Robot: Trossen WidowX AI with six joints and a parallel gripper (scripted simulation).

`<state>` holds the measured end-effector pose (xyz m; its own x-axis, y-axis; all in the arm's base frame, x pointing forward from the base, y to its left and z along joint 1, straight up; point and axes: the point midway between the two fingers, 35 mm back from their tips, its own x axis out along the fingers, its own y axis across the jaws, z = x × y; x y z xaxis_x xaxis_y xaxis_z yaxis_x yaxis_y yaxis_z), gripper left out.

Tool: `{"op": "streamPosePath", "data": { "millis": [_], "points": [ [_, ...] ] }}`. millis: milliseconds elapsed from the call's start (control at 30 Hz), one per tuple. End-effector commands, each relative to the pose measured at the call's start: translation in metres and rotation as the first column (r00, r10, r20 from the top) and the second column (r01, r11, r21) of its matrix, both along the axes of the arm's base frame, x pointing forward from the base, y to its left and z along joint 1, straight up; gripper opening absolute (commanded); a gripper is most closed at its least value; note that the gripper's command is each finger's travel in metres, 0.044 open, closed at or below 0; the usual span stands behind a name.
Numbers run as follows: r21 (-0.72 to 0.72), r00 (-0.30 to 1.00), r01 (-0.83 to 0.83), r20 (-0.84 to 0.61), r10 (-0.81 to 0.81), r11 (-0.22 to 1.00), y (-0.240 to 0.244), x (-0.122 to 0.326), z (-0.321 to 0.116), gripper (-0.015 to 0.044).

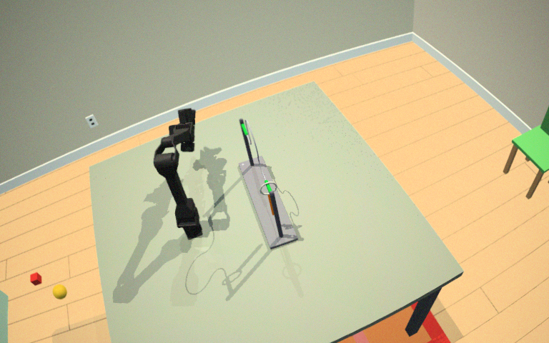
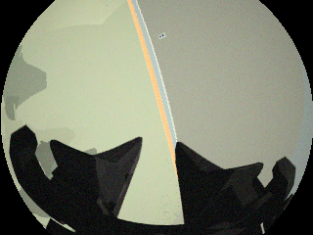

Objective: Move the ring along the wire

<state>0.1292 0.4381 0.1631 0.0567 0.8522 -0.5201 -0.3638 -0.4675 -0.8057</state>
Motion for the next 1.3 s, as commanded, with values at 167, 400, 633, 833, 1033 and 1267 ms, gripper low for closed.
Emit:
{"op": "streamPosePath", "data": {
  "millis": [167,400,633,833,1033,1267],
  "points": [
    [-0.103,0.94,0.207,-0.255,-0.227,0.973,-0.061,0.052,-0.024,0.016],
    [-0.202,0.815,0.355,-0.412,-0.408,0.913,-0.111,0.082,-0.045,0.016],
    [-0.308,0.62,0.477,-0.546,-0.563,0.823,-0.163,0.1,-0.063,0.016],
    [-0.401,0.406,0.554,-0.635,-0.657,0.73,-0.206,0.107,-0.077,0.016],
    [-0.44,0.248,0.619,-0.677,-0.693,0.651,-0.24,0.116,-0.082,0.016],
    [-0.392,0.136,0.729,-0.721,-0.679,0.562,-0.284,0.136,-0.082,0.016]
  ]
}}
